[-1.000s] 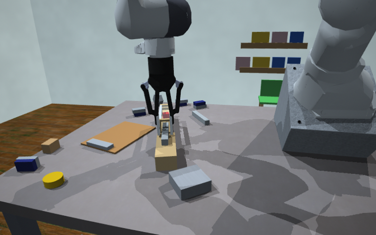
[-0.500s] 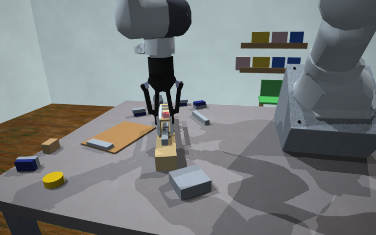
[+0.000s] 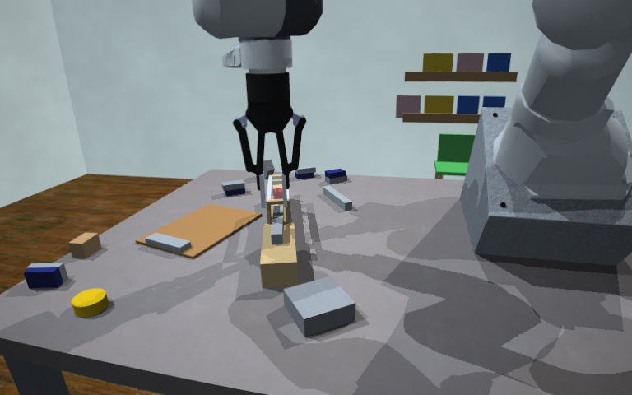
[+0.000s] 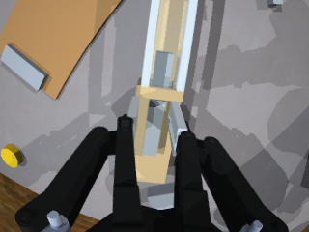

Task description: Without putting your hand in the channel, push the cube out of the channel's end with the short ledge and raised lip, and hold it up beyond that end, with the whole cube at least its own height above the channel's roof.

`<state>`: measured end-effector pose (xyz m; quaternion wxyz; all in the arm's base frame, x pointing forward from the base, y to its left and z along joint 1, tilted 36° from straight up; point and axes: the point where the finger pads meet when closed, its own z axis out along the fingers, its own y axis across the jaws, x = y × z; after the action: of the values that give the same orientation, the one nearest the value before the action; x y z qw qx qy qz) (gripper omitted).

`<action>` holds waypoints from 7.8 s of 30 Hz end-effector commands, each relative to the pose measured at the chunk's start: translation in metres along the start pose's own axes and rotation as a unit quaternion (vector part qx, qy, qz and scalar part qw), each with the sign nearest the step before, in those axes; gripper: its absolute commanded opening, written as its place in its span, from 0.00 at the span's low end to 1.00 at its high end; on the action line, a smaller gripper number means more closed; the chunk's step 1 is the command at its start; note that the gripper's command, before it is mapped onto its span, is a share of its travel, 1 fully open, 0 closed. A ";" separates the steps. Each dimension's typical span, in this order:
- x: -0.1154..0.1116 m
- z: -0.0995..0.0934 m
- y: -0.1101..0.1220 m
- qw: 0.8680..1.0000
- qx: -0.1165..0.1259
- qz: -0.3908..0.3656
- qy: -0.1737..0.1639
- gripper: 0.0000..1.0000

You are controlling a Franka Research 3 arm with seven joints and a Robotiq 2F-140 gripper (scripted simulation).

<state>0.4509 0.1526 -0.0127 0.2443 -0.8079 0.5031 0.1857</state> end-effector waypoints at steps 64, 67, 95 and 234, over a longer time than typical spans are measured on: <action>0.240 -0.027 0.156 0.989 -0.003 -0.148 -0.009 0.23; 0.240 -0.027 0.156 0.989 -0.003 -0.148 -0.009 0.23; 0.239 -0.005 0.157 0.989 -0.003 -0.148 -0.009 0.23; 0.240 -0.027 0.156 0.989 -0.003 -0.148 -0.009 0.00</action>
<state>0.4148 -0.0955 -0.1544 0.2711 -0.8741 0.3731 0.1527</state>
